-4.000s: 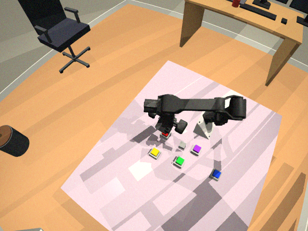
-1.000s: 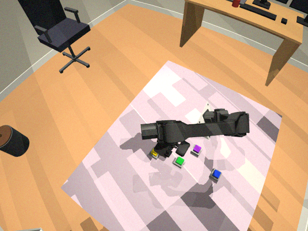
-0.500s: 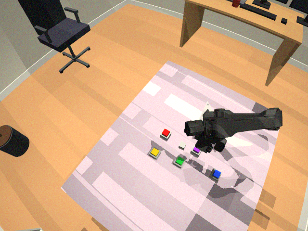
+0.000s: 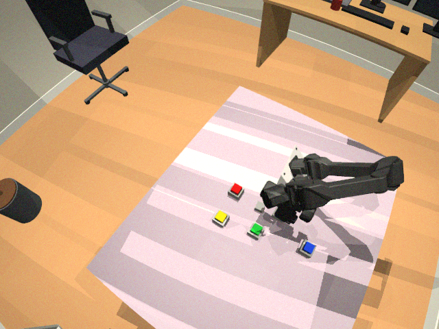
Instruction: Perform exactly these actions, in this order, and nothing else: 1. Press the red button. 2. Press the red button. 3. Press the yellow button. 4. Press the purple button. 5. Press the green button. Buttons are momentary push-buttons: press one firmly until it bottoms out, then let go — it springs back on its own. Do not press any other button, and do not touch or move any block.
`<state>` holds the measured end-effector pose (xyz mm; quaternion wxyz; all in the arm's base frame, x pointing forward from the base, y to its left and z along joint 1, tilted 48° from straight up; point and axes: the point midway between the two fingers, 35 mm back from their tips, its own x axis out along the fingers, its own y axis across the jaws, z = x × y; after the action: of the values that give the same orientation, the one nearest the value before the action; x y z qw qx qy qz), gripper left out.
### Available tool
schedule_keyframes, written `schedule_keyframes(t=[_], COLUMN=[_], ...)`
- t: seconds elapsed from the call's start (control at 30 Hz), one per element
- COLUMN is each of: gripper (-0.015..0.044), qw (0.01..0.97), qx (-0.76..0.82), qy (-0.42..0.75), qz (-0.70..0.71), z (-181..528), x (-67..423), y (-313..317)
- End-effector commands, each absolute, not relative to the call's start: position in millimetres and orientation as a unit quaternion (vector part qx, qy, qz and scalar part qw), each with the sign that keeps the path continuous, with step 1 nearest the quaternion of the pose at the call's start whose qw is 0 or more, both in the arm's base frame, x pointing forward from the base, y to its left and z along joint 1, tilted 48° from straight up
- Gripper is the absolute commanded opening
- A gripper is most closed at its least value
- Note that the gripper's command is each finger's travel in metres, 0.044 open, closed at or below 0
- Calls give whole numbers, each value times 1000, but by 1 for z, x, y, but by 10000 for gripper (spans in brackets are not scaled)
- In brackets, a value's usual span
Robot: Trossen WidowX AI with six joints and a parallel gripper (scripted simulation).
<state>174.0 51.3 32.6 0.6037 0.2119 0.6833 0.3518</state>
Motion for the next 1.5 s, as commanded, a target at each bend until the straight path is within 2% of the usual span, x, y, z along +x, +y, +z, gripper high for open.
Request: schedule_keyframes(t=[0.0,1.13,1.47], gripper=[20,20,20], qw=[601,601,602], qx=[215,215,214], qy=[685,684,685], qz=[351,352,350], z=[28,13,46], x=[171,167,178], y=[56,73,37])
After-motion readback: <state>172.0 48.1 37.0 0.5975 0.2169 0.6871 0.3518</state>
